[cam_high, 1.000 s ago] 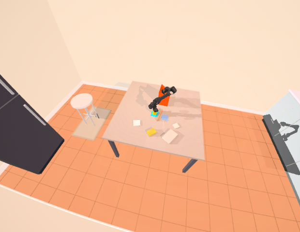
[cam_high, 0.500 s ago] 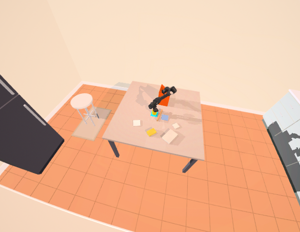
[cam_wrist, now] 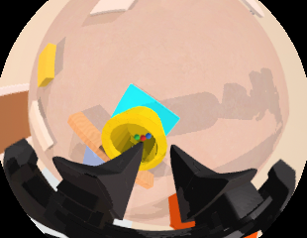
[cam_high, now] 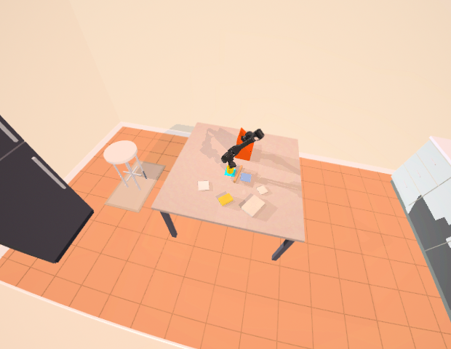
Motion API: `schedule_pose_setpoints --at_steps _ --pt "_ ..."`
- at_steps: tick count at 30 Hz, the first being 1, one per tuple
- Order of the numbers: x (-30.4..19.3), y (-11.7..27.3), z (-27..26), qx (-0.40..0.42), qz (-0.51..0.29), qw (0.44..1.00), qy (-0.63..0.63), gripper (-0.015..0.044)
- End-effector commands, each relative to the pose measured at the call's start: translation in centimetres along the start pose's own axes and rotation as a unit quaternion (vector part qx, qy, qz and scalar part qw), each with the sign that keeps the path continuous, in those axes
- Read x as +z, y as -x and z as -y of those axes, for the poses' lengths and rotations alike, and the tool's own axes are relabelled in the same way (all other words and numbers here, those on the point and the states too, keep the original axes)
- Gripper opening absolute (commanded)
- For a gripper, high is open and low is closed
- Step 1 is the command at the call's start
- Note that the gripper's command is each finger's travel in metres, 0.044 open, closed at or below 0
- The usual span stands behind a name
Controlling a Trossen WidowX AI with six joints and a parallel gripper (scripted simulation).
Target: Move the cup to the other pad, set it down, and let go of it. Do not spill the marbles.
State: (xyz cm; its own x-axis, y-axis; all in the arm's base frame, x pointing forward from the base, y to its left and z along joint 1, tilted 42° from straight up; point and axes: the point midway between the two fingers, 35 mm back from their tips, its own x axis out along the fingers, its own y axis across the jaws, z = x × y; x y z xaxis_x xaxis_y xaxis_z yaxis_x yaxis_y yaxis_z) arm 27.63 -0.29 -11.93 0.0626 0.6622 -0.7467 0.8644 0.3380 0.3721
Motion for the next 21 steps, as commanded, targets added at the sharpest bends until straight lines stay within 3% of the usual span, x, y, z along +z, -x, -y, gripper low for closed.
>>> schedule_pose_setpoints --at_steps 1,15,21 --pt "0.1 0.8 0.0 0.0 0.003 1.0 0.002 0.0147" --pt "-0.1 2.8 0.0 0.0 0.002 1.0 0.001 0.0147" --pt "-0.1 2.4 -0.1 0.001 0.0 1.0 0.0 0.0304"
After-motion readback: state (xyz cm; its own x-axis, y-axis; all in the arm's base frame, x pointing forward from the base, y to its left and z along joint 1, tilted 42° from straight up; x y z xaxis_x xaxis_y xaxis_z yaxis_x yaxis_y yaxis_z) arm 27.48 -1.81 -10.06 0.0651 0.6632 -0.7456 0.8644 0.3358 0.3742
